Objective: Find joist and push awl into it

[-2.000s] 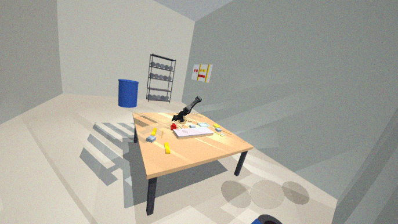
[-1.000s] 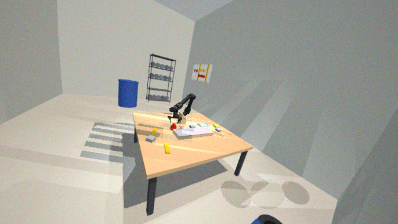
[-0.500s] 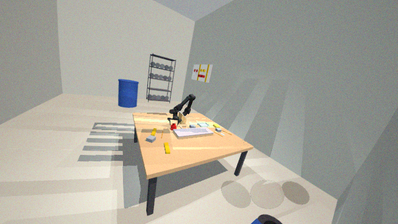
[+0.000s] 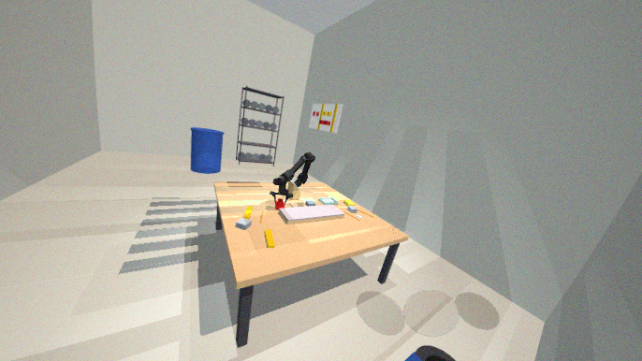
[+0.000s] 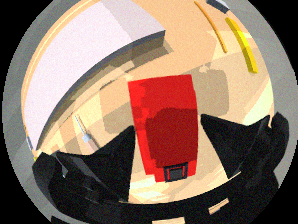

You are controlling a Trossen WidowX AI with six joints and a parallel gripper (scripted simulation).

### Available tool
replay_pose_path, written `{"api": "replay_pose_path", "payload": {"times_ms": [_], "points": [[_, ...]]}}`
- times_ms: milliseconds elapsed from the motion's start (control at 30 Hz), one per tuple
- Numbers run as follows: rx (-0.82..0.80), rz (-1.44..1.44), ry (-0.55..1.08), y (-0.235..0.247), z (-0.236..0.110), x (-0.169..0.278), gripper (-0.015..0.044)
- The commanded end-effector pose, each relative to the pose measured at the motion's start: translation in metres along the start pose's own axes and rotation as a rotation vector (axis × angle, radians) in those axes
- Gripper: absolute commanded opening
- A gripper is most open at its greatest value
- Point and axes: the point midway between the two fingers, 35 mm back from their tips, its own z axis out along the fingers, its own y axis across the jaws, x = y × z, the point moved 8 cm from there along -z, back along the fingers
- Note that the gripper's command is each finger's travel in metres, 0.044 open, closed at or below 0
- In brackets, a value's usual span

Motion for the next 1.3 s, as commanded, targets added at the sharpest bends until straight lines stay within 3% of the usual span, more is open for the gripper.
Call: {"api": "replay_pose_path", "payload": {"times_ms": [0,833,867,1033,1267], "points": [[-0.005,0.006,0.0,0.001,0.001,0.001,0.0328],[-0.005,0.006,0.0,0.001,0.001,0.001,0.0161],[-0.005,0.006,0.0,0.001,0.0,0.001,0.0135],[-0.003,0.006,-0.001,-0.001,-0.02,-0.008,0.0004],[-0.001,0.006,-0.001,-0.003,-0.066,-0.022,0.0]]}}
